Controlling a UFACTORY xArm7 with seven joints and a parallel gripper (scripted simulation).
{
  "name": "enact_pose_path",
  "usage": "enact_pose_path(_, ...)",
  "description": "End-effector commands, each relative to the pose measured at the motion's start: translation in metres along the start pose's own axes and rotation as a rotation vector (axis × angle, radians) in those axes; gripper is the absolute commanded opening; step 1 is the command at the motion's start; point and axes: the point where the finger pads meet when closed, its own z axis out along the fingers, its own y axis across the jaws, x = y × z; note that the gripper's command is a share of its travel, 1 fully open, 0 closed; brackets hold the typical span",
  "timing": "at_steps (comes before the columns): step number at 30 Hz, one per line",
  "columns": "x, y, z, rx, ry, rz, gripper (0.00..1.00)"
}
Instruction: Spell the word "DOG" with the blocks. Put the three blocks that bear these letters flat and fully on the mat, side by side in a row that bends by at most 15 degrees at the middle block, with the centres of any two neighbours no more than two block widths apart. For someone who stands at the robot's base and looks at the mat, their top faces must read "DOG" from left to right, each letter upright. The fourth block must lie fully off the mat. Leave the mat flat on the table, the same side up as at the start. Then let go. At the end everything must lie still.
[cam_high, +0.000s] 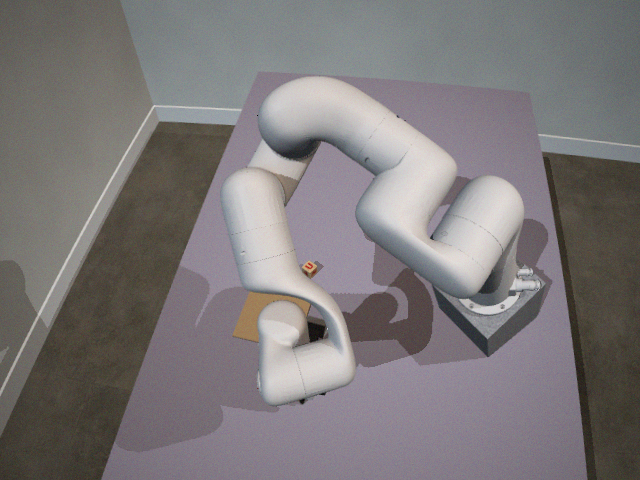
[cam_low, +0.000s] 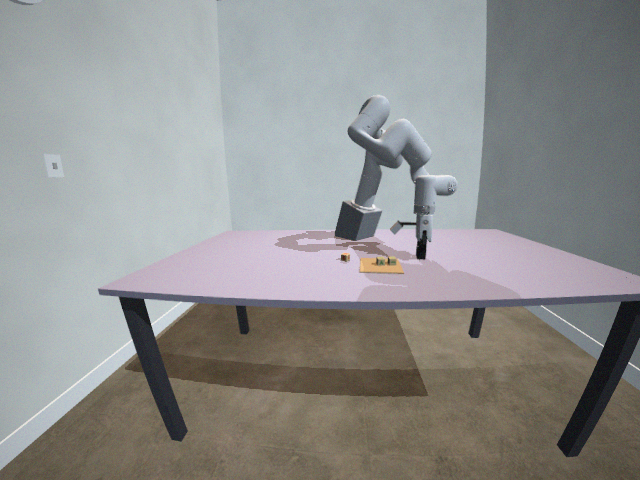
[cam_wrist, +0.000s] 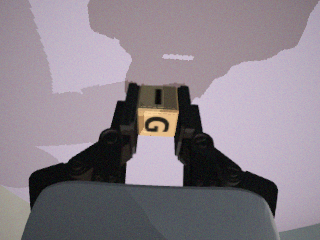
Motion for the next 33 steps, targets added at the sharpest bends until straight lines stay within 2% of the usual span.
enact_pose_path(1, -0.001, -0.001, -0.001, 0.002, -0.001, -0.001, 0.21)
enact_pose_path(9, -0.001, -0.001, -0.008, 0.002, -0.001, -0.001, 0.21)
enact_pose_path(16, -0.001, -0.001, -0.052, 0.002, -0.001, -0.001, 0.21)
enact_pose_path(18, -0.001, -0.001, -0.052, 0.002, -0.001, -0.001, 0.21)
enact_pose_path(25, -0.001, 0.000, -0.094, 0.002, -0.001, -0.001, 0.21)
enact_pose_path(33, -0.001, 0.000, -0.101, 0.002, -0.001, -0.001, 0.21)
